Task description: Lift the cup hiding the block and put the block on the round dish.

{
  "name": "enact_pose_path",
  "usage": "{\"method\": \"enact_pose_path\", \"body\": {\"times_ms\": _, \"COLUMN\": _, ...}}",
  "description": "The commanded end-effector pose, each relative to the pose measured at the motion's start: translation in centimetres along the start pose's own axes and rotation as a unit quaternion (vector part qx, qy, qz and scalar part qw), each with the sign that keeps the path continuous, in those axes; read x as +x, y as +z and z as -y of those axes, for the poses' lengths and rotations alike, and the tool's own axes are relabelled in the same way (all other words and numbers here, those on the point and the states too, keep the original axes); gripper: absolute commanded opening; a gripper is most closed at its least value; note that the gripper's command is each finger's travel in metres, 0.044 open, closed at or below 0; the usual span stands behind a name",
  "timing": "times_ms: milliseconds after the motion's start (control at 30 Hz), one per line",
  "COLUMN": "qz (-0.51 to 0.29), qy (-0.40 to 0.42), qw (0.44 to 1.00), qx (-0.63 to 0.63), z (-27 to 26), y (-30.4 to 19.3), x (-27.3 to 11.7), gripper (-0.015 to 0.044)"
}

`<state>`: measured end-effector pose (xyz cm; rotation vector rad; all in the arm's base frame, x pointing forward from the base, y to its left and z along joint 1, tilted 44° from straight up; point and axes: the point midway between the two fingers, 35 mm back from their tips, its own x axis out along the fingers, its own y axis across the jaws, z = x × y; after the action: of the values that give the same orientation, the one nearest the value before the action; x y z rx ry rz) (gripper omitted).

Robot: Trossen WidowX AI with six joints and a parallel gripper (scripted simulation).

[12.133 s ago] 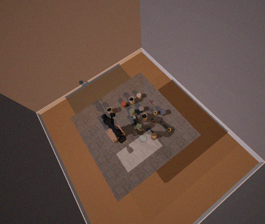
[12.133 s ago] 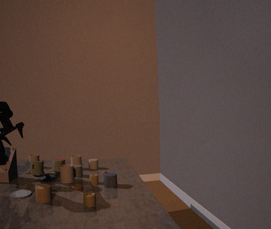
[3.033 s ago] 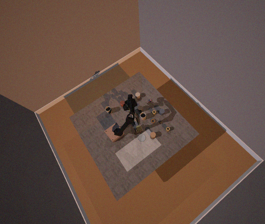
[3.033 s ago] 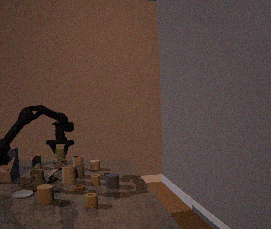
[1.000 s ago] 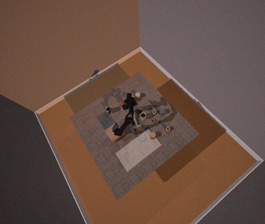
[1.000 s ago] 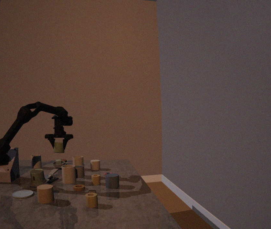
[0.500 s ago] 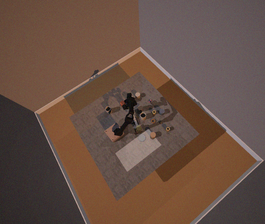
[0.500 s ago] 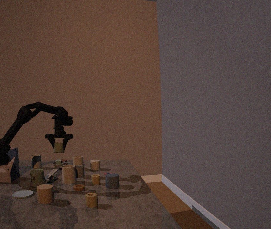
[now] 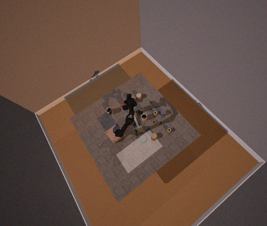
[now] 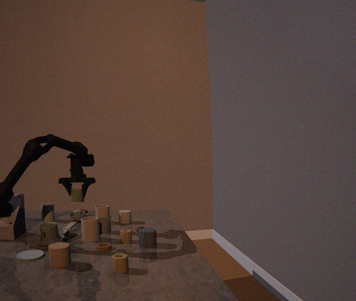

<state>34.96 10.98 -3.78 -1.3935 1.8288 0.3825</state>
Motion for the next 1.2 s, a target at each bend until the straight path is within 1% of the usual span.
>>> {"method": "enact_pose_path", "body": {"times_ms": 0, "qz": -0.003, "qy": 0.005, "qw": 1.000, "qx": -0.009, "z": -3.8, "y": 2.4, "x": 2.4, "gripper": 0.0000}}
{"method": "enact_pose_path", "body": {"times_ms": 167, "qz": -0.002, "qy": 0.006, "qw": 1.000, "qx": -0.009, "z": -8.6, "y": 4.7, "x": 5.7, "gripper": 0.0000}}
{"method": "enact_pose_path", "body": {"times_ms": 300, "qz": -0.002, "qy": 0.006, "qw": 1.000, "qx": -0.008, "z": -11.7, "y": 5.6, "x": 8.0, "gripper": 0.0000}}
{"method": "enact_pose_path", "body": {"times_ms": 533, "qz": -0.003, "qy": 0.006, "qw": 1.000, "qx": -0.008, "z": -11.9, "y": 5.6, "x": 8.5, "gripper": 0.0000}}
{"method": "enact_pose_path", "body": {"times_ms": 767, "qz": -0.003, "qy": 0.006, "qw": 1.000, "qx": -0.008, "z": -11.9, "y": 5.6, "x": 12.0, "gripper": 0.0000}}
{"method": "enact_pose_path", "body": {"times_ms": 1167, "qz": -0.003, "qy": 0.006, "qw": 1.000, "qx": -0.008, "z": -11.9, "y": 5.6, "x": 12.9, "gripper": 0.0000}}
